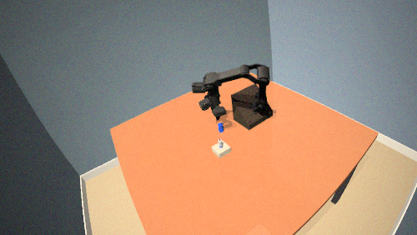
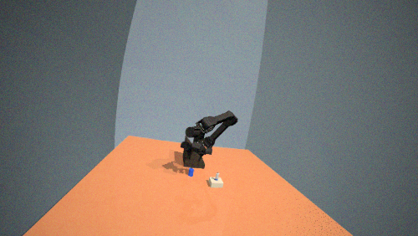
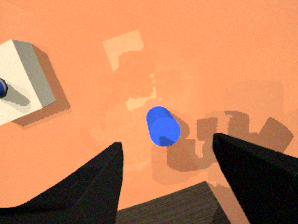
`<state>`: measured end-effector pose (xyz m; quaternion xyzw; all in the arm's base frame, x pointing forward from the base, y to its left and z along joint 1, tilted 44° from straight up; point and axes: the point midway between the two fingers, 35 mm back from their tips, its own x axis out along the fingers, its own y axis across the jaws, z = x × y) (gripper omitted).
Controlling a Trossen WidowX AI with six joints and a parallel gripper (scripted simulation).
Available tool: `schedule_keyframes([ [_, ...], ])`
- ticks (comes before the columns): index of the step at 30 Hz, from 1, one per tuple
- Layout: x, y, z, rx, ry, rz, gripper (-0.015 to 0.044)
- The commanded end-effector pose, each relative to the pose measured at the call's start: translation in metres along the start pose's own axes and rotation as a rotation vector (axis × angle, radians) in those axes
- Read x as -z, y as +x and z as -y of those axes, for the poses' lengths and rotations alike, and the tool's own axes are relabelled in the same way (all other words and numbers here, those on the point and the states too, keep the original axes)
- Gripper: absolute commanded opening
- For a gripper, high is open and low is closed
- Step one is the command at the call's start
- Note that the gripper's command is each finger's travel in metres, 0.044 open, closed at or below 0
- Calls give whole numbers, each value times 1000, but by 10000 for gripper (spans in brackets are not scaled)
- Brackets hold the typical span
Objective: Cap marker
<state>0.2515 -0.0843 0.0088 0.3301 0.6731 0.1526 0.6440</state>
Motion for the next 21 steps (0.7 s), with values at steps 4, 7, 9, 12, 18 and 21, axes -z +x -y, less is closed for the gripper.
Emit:
schedule_keyframes([
  [4,18,-2,11,-50,61,-52,254],
  [7,18,5,11,-50,61,-52,254],
  [9,21,25,10,-50,61,-52,254],
  [12,23,32,9,-51,61,-52,254],
  [18,23,47,8,-52,61,-52,254],
  [21,23,49,8,-52,61,-52,254],
])
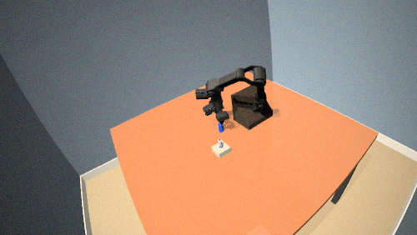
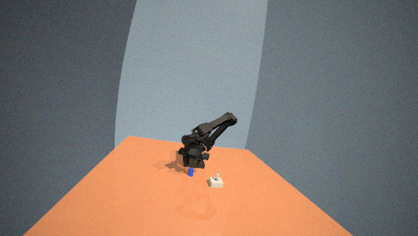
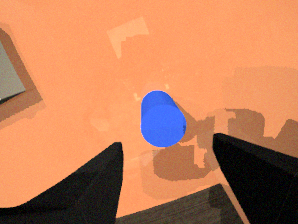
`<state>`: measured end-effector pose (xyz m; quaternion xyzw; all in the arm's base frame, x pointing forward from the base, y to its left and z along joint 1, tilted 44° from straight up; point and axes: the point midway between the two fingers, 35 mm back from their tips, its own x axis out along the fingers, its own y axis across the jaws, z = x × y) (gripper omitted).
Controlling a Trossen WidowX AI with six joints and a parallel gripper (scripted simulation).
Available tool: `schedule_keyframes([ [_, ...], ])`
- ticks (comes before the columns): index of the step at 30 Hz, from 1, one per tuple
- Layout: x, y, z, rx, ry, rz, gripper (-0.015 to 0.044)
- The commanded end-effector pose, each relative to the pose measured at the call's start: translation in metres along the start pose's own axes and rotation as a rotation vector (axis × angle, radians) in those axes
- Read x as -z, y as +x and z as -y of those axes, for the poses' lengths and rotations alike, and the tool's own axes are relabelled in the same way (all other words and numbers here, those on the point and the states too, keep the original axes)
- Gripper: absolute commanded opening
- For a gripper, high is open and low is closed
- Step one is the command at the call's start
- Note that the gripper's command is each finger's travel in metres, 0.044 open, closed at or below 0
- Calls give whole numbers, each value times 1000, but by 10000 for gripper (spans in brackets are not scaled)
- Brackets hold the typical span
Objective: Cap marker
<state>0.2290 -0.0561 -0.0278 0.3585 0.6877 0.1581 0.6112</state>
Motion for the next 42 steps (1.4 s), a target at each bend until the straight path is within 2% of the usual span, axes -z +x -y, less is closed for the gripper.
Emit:
schedule_keyframes([
  [1,-1,5,0,-6,5,6,254],
  [34,-2,55,-1,-9,5,5,254],
  [38,-2,55,-1,-9,5,5,149],
  [42,-2,55,-1,-9,5,5,122],
])
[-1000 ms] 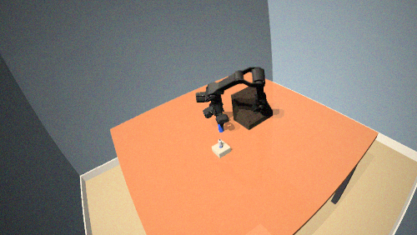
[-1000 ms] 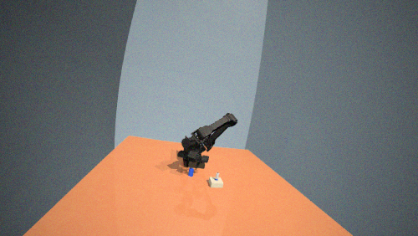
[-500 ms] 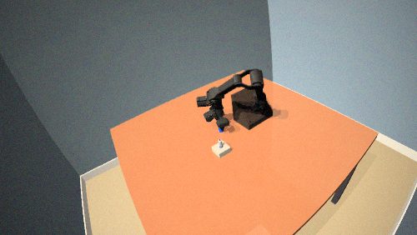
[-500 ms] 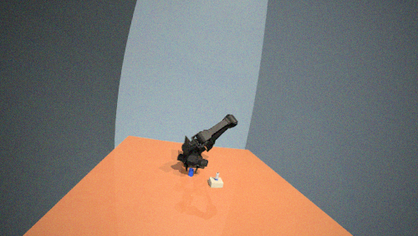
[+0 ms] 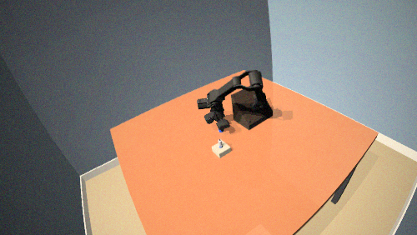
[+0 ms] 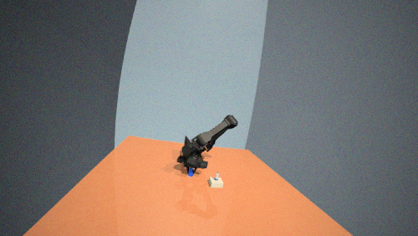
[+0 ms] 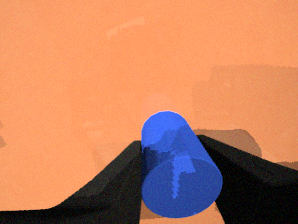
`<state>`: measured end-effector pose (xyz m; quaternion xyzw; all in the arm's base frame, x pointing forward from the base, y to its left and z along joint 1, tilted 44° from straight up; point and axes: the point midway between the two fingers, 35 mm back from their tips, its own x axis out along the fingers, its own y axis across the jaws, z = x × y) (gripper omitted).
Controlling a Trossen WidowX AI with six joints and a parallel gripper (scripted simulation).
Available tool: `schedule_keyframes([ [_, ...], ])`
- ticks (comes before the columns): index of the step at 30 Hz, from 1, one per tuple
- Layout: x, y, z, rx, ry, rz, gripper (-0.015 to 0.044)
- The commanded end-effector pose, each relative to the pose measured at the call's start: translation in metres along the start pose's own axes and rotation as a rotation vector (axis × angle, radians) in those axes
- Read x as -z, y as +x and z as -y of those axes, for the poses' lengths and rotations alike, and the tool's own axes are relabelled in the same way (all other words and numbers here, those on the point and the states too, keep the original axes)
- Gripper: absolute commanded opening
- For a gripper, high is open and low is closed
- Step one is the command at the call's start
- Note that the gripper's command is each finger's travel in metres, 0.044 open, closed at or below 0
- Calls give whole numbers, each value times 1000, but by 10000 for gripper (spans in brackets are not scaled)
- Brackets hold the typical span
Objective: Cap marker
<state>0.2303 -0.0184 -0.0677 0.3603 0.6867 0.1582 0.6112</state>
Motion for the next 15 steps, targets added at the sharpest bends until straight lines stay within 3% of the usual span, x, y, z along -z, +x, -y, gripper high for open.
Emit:
schedule_keyframes([
  [1,-1,0,-1,-6,3,4,115],
  [5,-1,0,0,-6,3,4,89],
  [9,0,-2,-1,-5,4,-2,0],
  [15,-1,-13,0,-4,4,-1,0],
])
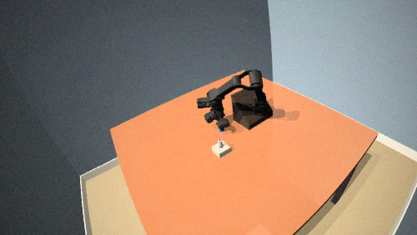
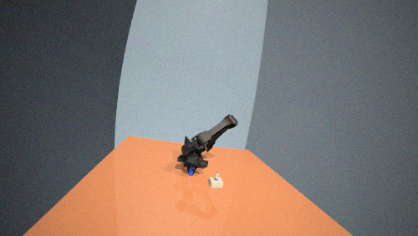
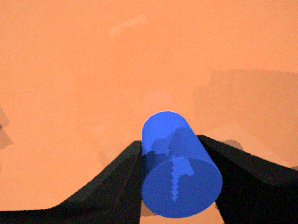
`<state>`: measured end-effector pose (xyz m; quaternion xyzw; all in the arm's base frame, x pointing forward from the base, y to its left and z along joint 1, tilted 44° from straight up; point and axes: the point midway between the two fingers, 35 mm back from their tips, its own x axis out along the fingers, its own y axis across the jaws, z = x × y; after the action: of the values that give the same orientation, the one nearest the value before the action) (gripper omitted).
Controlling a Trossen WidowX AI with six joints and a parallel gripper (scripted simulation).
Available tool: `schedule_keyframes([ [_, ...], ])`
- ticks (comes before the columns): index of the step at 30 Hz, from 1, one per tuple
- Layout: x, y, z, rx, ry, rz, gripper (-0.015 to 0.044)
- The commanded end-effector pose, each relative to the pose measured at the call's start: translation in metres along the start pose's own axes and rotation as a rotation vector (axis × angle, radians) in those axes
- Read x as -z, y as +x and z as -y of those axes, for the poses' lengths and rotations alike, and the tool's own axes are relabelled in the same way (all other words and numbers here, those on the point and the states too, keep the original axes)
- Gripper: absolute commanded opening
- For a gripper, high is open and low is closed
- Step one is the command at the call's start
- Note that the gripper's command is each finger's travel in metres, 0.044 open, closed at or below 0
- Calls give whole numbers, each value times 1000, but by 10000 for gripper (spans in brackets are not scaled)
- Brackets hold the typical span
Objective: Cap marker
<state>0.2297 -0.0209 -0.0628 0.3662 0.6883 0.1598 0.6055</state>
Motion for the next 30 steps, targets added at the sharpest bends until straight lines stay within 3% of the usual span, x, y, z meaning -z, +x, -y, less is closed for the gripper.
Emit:
schedule_keyframes([
  [1,-2,-11,1,7,-5,8,0],
  [18,-1,-55,1,8,-6,13,0],
  [30,-27,-71,-40,22,-16,25,0],
])
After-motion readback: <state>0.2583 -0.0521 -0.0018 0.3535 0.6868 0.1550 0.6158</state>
